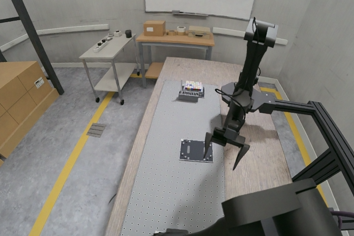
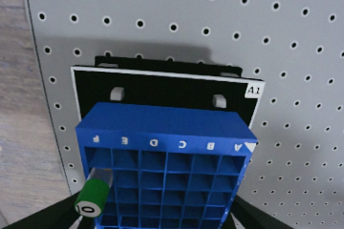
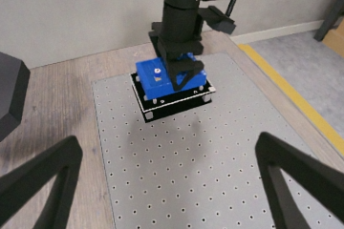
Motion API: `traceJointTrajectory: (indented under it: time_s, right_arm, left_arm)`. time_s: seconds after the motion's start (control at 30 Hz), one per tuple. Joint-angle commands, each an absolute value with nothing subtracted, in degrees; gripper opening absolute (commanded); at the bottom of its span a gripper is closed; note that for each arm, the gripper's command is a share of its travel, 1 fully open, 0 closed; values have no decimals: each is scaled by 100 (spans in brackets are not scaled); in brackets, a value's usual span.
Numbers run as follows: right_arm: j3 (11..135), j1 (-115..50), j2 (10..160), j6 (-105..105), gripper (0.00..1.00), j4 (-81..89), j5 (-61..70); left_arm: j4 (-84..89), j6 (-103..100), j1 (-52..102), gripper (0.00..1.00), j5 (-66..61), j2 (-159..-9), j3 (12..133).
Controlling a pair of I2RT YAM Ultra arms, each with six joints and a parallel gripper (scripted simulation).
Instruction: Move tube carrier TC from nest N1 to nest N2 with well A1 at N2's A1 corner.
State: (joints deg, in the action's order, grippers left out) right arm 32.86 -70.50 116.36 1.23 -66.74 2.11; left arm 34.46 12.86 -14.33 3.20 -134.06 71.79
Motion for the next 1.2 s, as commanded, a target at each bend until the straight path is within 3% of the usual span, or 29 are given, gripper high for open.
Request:
traceJointTrajectory:
  time_s: [0.0, 0.83, 0.87, 0.9, 1.17]
  right_arm:
    - [3366, -7084, 11547, 103, 100, -6781, 196]
    - [3366, -7084, 11547, 103, 100, -6781, 196]
    - [3366, -7084, 11547, 103, 100, -6781, 196]
    - [3366, -7084, 11547, 103, 100, -6781, 196]
    - [3366, -7084, 11547, 103, 100, -6781, 196]
  left_arm:
    - [3506, 1272, -1426, 84, 324, -13350, 7223]
    - [3281, 1197, -1447, 84, 278, -13503, 7216]
    - [3281, 1197, -1447, 95, 278, -13503, 7216]
    - [3273, 1197, -1447, 100, 278, -13503, 7217]
    - [3386, 1172, -1368, 100, 259, -13319, 7351]
